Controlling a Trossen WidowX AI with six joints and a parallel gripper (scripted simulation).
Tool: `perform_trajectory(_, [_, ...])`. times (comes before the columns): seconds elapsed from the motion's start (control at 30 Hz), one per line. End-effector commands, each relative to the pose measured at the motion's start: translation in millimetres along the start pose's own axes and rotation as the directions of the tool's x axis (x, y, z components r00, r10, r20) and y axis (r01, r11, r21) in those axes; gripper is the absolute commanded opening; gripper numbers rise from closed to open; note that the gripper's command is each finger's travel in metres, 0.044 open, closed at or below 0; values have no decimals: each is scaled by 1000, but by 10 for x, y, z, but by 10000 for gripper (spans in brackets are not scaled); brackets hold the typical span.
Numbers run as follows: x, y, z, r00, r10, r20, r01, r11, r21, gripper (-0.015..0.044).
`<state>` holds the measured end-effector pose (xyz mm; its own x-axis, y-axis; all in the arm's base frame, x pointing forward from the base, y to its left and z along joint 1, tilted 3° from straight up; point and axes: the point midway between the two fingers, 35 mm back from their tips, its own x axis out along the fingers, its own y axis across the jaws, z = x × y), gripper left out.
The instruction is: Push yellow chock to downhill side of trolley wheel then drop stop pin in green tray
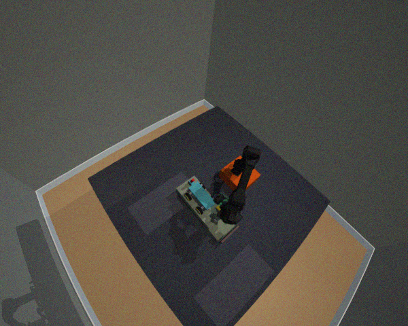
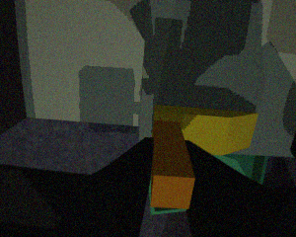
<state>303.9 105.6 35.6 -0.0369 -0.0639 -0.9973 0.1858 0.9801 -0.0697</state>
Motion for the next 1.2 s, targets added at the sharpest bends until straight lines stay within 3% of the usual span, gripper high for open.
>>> perform_trajectory(0.0, [-4, -52, 0, 1000, -6, 3, 6, 1000, -4, 0])
perform_trajectory(1.17, [17, -315, 9, 1000, -8, 4, 8, 1000, -4, 0])
